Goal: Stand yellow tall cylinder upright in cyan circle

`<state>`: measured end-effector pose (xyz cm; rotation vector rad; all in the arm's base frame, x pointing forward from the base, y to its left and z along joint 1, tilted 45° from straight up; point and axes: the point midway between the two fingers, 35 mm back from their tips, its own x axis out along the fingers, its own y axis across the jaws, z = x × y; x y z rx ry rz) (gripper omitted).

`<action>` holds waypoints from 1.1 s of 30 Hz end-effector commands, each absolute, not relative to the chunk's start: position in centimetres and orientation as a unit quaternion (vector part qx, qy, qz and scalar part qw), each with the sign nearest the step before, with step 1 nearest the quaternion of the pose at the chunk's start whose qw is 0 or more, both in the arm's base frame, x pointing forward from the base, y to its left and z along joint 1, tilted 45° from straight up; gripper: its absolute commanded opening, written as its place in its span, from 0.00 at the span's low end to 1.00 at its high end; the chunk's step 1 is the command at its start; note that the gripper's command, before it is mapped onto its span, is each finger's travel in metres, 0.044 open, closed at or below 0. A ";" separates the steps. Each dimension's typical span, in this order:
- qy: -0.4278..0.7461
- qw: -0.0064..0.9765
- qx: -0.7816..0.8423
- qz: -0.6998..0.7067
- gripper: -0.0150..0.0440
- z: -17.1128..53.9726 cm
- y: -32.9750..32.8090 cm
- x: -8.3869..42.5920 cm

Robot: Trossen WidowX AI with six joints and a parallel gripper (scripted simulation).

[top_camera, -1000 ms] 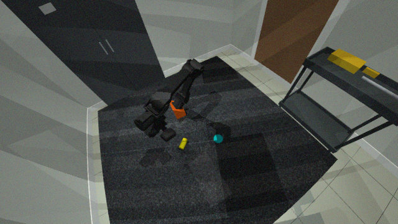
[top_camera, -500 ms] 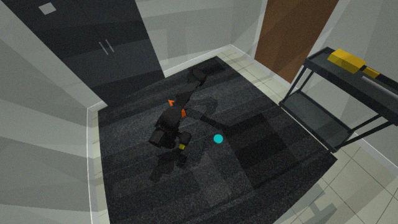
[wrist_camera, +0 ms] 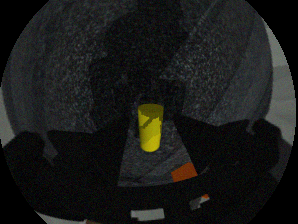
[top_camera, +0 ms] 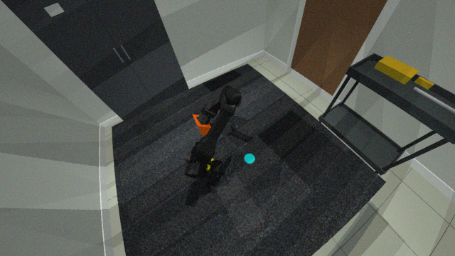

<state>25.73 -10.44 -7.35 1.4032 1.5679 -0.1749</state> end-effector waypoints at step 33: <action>0.642 0.494 0.582 -0.076 0.43 -3.3 -14.8 25.1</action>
